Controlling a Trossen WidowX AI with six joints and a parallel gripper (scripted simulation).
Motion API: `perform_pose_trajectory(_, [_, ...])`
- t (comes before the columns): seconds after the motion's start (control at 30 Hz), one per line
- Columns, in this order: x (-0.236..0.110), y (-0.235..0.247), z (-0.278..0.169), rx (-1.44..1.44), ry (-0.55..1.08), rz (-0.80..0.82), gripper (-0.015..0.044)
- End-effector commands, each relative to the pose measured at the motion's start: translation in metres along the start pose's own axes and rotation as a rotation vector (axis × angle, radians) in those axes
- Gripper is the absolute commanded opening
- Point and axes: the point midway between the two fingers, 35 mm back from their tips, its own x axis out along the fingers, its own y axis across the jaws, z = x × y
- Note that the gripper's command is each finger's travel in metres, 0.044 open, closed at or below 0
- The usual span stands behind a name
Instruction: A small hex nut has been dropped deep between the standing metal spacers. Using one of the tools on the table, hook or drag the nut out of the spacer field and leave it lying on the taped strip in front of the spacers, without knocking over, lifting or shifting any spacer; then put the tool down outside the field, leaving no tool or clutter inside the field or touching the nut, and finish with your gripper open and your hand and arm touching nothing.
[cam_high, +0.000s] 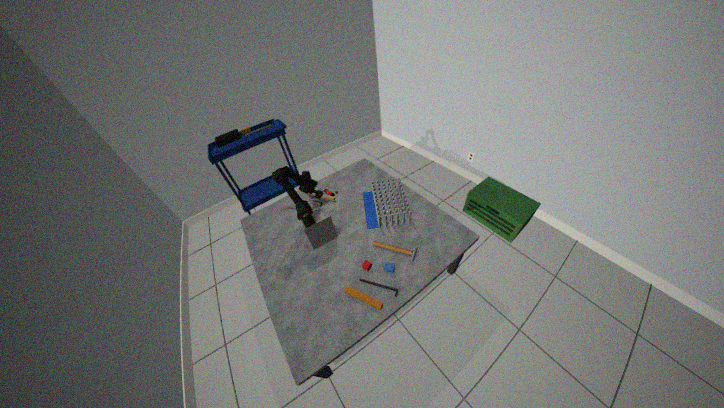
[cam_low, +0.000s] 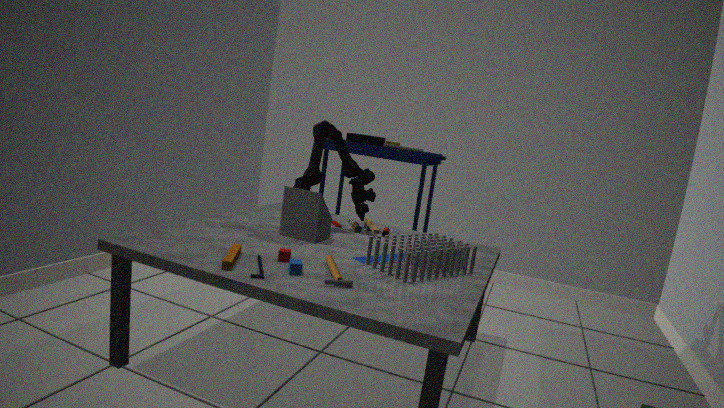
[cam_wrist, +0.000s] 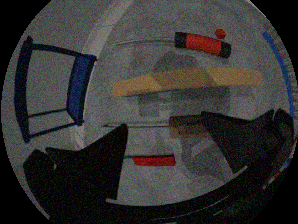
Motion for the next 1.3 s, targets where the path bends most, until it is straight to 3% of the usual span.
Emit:
perform_pose_trajectory(0.0, [-0.016, -0.030, -0.008, 0.853, 0.092, 0.147, 0.0440])
perform_pose_trajectory(0.43, [-0.033, -0.044, -0.015, 1.493, 0.223, 0.194, 0.0440])
perform_pose_trajectory(1.13, [-0.034, -0.045, -0.015, 1.507, 0.227, 0.194, 0.0440])
perform_pose_trajectory(1.27, [-0.034, -0.045, -0.015, 1.507, 0.227, 0.194, 0.0335])
